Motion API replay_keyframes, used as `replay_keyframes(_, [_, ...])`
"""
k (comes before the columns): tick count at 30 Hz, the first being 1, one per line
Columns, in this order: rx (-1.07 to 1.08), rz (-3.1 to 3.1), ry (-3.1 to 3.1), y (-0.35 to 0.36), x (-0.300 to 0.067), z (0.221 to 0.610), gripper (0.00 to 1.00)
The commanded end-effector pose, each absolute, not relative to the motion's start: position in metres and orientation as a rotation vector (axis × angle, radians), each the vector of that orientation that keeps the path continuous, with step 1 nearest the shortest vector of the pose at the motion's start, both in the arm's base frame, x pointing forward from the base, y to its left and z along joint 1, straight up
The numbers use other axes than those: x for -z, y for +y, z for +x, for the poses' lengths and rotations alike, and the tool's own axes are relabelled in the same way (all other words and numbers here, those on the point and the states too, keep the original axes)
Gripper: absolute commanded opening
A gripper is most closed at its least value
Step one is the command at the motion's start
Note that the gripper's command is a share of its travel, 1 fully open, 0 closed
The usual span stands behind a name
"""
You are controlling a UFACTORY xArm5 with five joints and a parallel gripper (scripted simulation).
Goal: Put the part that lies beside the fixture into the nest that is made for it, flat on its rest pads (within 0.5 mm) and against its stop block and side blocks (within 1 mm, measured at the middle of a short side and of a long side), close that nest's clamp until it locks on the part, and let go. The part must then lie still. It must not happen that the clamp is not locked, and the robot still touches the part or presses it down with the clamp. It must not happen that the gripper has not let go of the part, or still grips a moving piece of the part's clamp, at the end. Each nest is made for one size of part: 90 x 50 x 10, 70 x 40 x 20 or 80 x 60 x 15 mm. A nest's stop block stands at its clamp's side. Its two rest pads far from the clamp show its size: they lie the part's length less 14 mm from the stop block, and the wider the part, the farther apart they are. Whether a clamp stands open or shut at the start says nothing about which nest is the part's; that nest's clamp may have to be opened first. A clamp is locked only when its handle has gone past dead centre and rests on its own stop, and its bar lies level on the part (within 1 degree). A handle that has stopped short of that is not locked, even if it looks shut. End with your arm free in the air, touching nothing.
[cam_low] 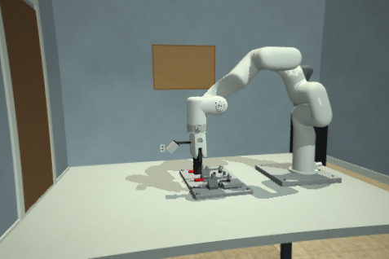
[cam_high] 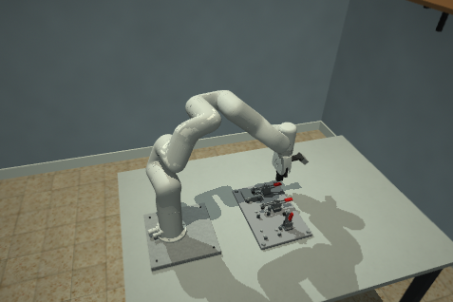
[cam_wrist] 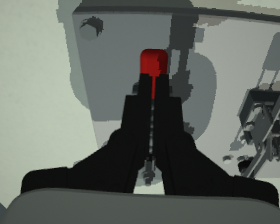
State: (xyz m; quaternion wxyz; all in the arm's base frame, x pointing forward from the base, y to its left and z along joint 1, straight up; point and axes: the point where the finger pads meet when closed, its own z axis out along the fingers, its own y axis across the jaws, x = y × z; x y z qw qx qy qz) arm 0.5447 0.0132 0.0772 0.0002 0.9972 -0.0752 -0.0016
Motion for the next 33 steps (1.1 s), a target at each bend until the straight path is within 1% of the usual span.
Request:
replay_keyframes(1, [-0.003, 3.133, -0.236, 0.013, -0.076, 0.546, 0.00])
replay_keyframes(22, [-0.003, 3.133, -0.236, 0.013, -0.075, 0.546, 0.00])
replay_keyframes(33, [-0.003, 3.133, -0.236, 0.013, -0.064, 0.548, 0.00])
